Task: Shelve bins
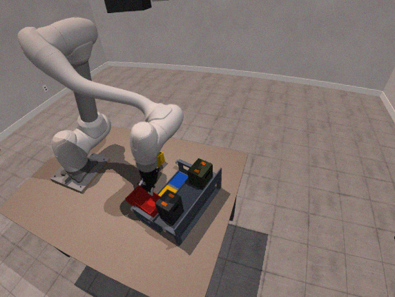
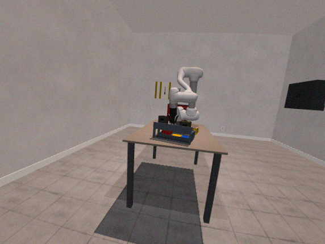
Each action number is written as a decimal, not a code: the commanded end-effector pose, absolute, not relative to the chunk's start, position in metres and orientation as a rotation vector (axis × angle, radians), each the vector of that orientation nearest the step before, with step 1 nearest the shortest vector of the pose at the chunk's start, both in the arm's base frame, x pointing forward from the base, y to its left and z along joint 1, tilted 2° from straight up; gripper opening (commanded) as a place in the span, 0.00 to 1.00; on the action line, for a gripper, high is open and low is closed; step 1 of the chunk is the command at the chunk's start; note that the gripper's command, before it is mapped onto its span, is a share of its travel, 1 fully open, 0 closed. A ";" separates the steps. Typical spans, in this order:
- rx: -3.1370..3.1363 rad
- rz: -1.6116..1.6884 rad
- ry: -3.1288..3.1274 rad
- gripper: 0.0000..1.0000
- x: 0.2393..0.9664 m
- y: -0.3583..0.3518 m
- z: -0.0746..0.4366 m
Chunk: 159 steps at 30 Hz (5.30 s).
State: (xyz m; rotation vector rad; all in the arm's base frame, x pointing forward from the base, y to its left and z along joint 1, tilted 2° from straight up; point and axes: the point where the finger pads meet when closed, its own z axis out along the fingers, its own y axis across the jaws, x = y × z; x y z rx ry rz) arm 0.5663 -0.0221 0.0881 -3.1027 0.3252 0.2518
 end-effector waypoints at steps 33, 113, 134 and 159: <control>-3.107 0.224 0.326 0.10 0.574 -0.024 0.087; -3.114 0.162 0.326 0.10 0.594 -0.028 0.085; -3.116 0.145 0.326 0.10 0.602 -0.030 0.085; -3.117 0.143 0.326 0.10 0.602 -0.030 0.085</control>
